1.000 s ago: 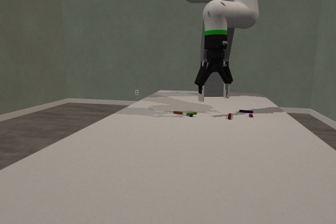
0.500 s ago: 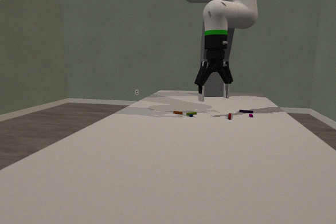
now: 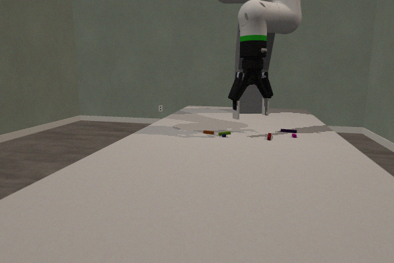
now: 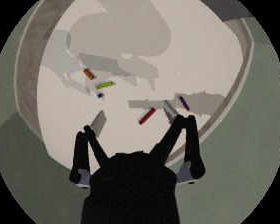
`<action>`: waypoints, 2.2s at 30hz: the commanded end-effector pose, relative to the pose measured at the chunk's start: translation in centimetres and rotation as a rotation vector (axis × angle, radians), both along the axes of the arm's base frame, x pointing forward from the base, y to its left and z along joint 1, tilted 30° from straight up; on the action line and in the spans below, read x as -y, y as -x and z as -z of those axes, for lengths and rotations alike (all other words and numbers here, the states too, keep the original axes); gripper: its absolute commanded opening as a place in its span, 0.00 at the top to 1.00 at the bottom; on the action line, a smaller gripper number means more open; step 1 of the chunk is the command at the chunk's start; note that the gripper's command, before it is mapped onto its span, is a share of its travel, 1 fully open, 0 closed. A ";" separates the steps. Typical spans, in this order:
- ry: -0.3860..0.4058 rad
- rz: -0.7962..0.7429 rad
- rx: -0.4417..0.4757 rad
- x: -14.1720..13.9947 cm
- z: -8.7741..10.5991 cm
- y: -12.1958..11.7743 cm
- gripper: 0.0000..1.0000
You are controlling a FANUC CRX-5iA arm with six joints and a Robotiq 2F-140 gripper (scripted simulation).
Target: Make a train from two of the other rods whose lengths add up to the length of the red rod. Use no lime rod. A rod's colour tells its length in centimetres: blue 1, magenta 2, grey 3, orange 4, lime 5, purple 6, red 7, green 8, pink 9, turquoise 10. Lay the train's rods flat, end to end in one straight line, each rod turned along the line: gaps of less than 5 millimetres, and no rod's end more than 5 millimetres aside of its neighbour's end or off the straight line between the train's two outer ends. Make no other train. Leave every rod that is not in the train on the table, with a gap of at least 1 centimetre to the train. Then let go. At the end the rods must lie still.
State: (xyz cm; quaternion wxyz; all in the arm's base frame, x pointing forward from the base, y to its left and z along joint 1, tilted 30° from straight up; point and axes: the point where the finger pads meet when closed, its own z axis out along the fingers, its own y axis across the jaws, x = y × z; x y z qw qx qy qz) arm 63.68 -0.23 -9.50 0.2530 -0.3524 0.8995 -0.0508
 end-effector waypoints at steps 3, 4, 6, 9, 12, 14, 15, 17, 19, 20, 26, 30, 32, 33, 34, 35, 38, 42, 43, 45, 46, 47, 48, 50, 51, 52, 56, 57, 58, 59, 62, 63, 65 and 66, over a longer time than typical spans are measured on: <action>0.006 0.004 0.004 0.0 0.0 0.0 0.00; 0.006 0.004 0.004 0.0 0.0 0.0 0.00; 0.006 0.004 0.004 0.0 0.0 0.0 0.00; 0.006 0.004 0.004 0.0 0.0 0.0 0.00; 0.006 0.004 0.004 0.0 0.0 0.0 0.00; 0.006 0.004 0.004 0.0 0.0 0.0 0.00; 0.006 0.004 0.004 0.0 0.0 0.0 0.00; 0.006 0.004 0.004 0.0 0.0 0.0 0.00; 0.006 0.004 0.004 0.0 0.0 0.0 0.00; 0.006 0.004 0.004 0.0 0.0 0.0 0.00; 0.006 0.004 0.004 0.0 0.0 0.0 0.00; 0.006 0.004 0.004 0.0 0.0 0.0 0.00; 0.006 0.004 0.004 0.0 0.0 0.0 0.00; 0.006 0.004 0.004 0.0 0.0 0.0 0.00; 0.006 0.004 0.004 0.0 0.0 0.0 0.00; 0.006 0.004 0.004 0.0 0.0 0.0 0.00; 0.018 -0.017 0.004 1.9 -0.6 -0.7 0.00; 0.043 -0.059 0.006 6.1 -1.9 -1.8 0.00; 0.048 -0.068 0.007 7.0 -2.2 -2.0 0.00; 0.058 -0.085 0.009 8.8 -2.8 -2.4 0.00; 0.063 -0.093 0.010 9.6 -3.1 -2.5 0.00; 0.064 -0.095 0.010 9.8 -3.2 -2.5 0.00; 0.064 -0.096 0.010 9.8 -3.2 -2.5 0.00; 0.064 -0.096 0.010 9.8 -3.2 -2.5 0.00; 0.064 -0.096 0.010 9.8 -3.2 -2.5 0.85; 0.064 -0.096 0.010 9.8 -3.2 -2.5 0.85; 0.064 -0.096 0.010 9.8 -3.2 -2.5 0.85; 0.064 -0.096 0.010 9.8 -3.2 -2.5 0.85; 0.064 -0.096 0.010 9.8 -3.2 -2.5 0.85; 0.064 -0.096 0.010 9.8 -3.2 -2.5 0.85; 0.064 -0.096 0.010 9.8 -3.2 -2.5 0.85; 0.064 -0.096 0.010 9.8 -3.2 -2.5 0.85; 0.064 -0.096 0.010 9.8 -3.2 -2.5 0.85; 0.064 -0.096 0.010 9.8 -3.2 -2.5 0.85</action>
